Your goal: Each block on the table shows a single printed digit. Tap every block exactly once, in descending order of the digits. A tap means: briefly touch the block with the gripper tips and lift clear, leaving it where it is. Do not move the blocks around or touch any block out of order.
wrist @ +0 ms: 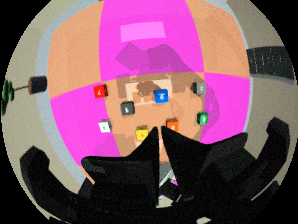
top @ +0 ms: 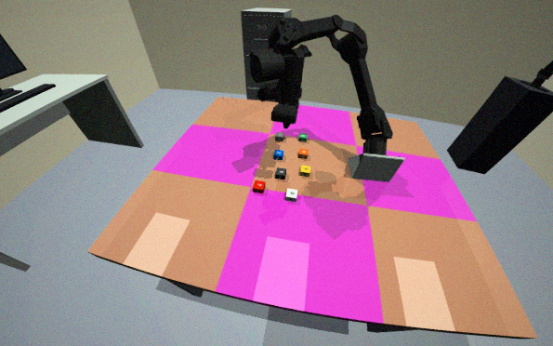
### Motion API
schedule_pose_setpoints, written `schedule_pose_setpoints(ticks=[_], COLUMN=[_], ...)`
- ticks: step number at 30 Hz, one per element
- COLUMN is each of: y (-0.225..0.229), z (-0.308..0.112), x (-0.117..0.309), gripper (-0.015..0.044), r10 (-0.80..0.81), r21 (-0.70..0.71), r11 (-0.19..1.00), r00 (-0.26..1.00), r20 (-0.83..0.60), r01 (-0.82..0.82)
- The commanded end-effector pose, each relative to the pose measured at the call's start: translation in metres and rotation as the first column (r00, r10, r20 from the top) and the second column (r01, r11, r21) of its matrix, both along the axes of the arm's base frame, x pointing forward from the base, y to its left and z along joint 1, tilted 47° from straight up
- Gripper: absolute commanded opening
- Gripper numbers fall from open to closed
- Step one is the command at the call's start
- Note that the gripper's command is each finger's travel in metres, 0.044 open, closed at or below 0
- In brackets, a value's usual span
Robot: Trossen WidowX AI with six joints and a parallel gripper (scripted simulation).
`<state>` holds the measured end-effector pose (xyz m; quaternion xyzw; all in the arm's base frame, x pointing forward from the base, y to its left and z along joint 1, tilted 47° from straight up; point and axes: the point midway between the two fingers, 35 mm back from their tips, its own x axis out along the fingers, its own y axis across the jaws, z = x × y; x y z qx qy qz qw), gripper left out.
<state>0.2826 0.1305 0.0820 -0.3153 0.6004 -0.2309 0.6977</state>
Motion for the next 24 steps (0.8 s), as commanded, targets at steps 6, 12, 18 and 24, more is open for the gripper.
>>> schedule_pose_setpoints(ticks=[6, 12, 18, 24], y=[0.072, 0.088, 0.066, 0.031], z=[-0.075, -0.101, -0.125, -0.156], x=[0.048, 0.056, 0.064, 0.070], gripper=[0.0020, 0.0020, 0.0020, 0.0020], r10=[-0.007, -0.007, -0.006, -0.007], r21=[-0.001, 0.000, 0.001, -0.002], r11=[1.000, 1.000, 1.000, 1.000], r00=[1.000, 1.000, 1.000, 1.000], r20=[-0.006, -0.004, -0.004, -0.003], r01=[0.007, 0.007, 0.006, 0.007])
